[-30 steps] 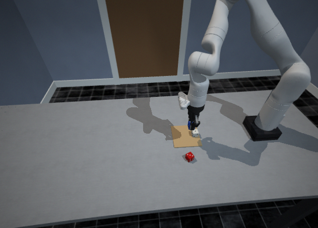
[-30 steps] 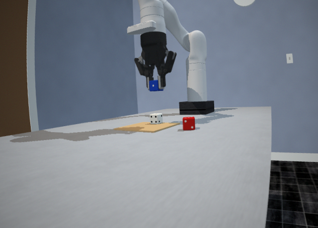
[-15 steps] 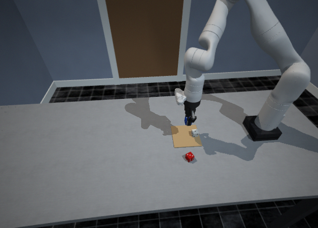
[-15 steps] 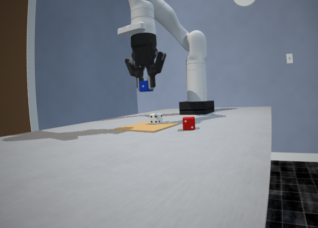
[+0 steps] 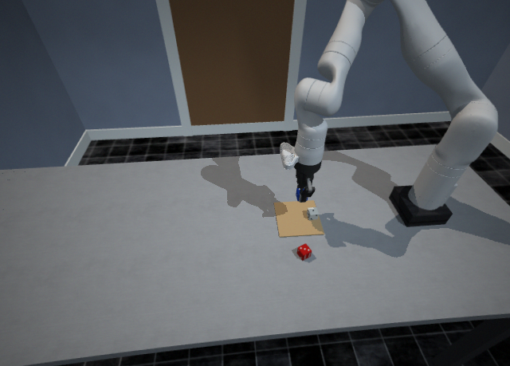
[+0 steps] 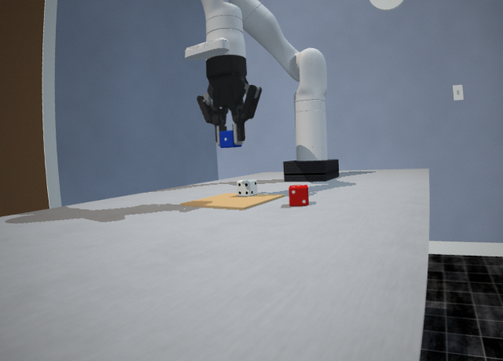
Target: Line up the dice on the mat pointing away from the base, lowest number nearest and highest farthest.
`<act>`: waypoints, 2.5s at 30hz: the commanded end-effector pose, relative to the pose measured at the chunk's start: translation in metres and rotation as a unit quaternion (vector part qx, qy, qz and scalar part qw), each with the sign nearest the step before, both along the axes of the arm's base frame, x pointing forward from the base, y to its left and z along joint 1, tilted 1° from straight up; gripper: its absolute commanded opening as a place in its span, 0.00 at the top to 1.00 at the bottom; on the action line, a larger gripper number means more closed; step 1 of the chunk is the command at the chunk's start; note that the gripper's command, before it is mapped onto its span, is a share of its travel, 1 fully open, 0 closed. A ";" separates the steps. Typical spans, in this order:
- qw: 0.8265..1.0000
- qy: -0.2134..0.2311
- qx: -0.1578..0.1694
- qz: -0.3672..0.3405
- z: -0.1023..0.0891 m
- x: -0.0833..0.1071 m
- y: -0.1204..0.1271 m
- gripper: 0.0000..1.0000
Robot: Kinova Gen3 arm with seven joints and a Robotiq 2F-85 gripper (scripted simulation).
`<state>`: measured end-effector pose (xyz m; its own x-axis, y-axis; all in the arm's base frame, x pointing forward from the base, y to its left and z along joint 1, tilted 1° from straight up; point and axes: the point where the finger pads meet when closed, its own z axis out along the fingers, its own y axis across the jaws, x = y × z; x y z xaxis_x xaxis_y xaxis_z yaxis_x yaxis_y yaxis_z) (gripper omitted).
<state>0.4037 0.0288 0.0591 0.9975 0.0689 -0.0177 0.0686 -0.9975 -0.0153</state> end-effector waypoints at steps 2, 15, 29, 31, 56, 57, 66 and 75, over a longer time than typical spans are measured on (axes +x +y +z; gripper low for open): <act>1.000 -0.002 0.001 0.000 -0.012 0.000 0.002 0.74; 1.000 -0.001 0.002 0.001 -0.062 -0.001 0.003 0.74; 1.000 -0.002 0.002 0.003 -0.093 -0.002 0.004 0.74; 1.000 -0.001 0.003 0.003 -0.093 -0.002 0.004 0.74; 1.000 -0.001 0.003 0.002 -0.092 -0.002 0.004 0.74; 1.000 -0.001 0.003 0.002 -0.092 -0.002 0.004 0.74; 1.000 -0.001 0.003 0.002 -0.092 -0.002 0.004 0.74; 1.000 -0.002 0.003 0.006 -0.092 -0.001 0.004 0.74</act>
<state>0.4023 0.0294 -0.0323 0.9975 0.0682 -0.0186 0.0679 -0.9976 -0.0137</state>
